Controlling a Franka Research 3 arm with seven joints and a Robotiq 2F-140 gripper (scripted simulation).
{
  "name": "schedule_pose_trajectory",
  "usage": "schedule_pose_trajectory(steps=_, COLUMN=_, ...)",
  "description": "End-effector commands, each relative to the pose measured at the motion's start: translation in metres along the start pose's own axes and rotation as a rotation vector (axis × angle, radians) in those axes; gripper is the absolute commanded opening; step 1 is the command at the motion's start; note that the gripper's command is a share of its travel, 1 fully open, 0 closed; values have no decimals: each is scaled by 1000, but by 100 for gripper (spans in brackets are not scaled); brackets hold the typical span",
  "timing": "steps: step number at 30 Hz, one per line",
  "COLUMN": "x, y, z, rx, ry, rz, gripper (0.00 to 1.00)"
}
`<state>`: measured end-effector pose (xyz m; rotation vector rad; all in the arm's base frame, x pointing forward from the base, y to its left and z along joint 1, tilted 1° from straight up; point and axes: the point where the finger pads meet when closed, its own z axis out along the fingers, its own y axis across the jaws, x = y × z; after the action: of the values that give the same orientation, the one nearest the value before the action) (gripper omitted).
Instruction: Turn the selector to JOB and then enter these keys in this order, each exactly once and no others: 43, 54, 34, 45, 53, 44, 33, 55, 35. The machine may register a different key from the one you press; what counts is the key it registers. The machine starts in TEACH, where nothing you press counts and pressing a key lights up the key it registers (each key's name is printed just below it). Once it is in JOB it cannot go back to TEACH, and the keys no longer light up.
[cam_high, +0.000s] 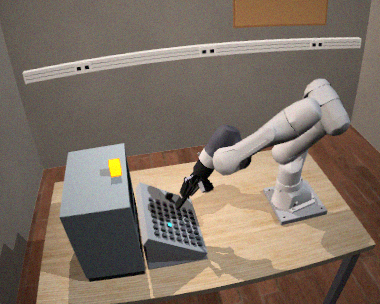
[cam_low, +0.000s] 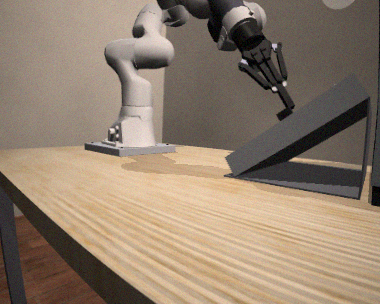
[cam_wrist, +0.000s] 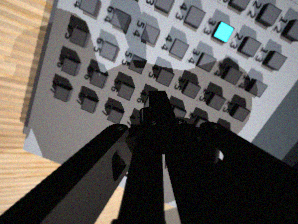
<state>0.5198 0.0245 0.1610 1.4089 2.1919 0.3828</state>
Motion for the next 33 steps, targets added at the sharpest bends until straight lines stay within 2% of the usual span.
schedule_pose_trajectory(steps=1, x=-7, y=-2, z=-1, rx=-27, ry=2, rz=-165, gripper=10)
schedule_pose_trajectory(steps=33, x=-44, y=-18, z=-5, rx=-27, ry=-4, rz=-564, gripper=10)
